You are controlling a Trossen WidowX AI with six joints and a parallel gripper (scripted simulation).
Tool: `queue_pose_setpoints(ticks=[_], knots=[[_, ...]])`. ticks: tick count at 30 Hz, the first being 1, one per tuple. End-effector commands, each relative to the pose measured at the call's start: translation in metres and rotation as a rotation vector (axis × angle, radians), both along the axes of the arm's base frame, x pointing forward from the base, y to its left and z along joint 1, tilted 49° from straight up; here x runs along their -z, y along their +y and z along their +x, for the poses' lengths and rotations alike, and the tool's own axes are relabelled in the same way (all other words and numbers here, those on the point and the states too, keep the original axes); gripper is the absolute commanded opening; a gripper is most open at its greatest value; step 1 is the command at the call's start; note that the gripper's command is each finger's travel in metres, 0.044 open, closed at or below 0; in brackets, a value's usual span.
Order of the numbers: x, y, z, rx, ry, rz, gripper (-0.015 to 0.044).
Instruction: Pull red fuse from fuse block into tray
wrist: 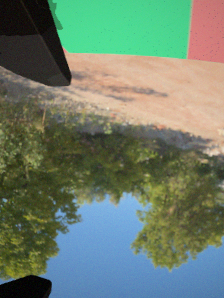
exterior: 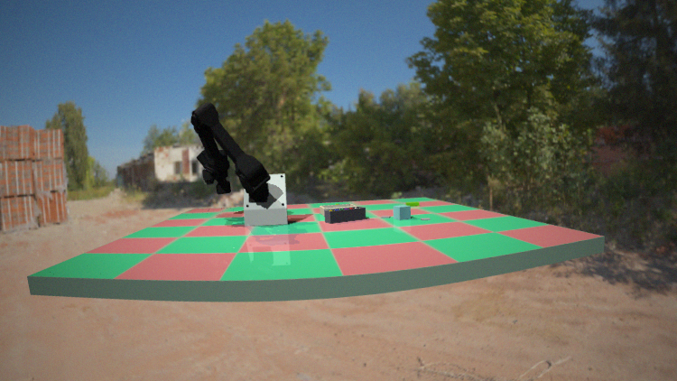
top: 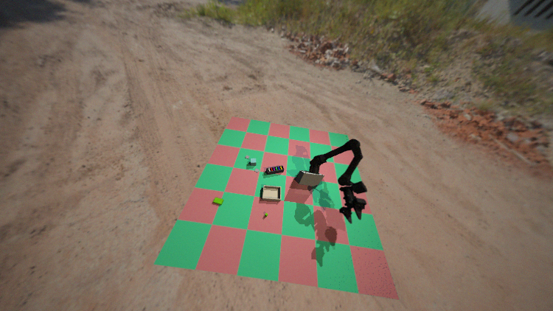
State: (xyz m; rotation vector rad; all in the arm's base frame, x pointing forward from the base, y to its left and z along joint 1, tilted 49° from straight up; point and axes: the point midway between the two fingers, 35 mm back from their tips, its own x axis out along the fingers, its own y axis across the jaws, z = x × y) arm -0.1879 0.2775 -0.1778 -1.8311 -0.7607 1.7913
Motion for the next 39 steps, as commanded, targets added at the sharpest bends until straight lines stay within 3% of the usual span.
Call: queue_pose_setpoints(ticks=[1,13,20,27,33,39], knots=[[0.000,0.002,0.002,0.007,-0.005,-0.002,0.0374],[-0.010,0.063,0.179,0.478,-0.242,-0.212,0.0074],[-0.026,0.054,0.277,0.726,-0.295,-0.364,0.0074],[-0.049,0.005,0.374,0.991,-0.318,-0.535,0.0074],[-0.078,-0.052,0.436,1.162,-0.308,-0.706,0.0074],[-0.102,-0.101,0.468,1.265,-0.283,-0.835,0.0074]])
